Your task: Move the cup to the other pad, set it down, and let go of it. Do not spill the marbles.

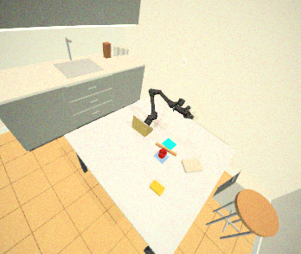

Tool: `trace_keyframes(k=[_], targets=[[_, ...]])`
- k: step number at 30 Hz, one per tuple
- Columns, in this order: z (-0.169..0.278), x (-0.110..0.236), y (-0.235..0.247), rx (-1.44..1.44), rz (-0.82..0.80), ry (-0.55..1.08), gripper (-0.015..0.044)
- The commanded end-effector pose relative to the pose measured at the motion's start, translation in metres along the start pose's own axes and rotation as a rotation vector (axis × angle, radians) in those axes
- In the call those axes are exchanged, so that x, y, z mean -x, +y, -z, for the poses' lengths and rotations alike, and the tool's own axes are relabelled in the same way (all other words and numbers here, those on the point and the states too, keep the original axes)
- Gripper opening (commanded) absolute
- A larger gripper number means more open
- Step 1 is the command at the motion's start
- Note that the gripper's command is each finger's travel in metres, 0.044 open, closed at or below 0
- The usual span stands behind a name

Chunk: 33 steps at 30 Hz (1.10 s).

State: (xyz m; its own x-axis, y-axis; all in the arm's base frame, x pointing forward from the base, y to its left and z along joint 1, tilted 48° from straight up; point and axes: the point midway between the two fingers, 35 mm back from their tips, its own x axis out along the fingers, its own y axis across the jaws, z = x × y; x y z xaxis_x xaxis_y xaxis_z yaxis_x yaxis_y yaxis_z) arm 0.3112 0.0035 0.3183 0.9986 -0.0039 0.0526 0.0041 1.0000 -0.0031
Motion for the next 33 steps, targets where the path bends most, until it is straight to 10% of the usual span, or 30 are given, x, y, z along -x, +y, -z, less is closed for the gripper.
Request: trace_keyframes(k=[1, 10, 22, 33], targets=[[0.002, -0.002, 0.000, 0.010, 0.000, 0.011, 0.0374], [0.129, -0.051, -0.035, 0.370, -0.151, 0.557, 0.0148], [0.290, -0.014, -0.075, 0.410, -0.692, 1.048, 0.0148], [0.371, 0.047, -0.086, 0.071, -1.140, 1.006, 0.0148]])
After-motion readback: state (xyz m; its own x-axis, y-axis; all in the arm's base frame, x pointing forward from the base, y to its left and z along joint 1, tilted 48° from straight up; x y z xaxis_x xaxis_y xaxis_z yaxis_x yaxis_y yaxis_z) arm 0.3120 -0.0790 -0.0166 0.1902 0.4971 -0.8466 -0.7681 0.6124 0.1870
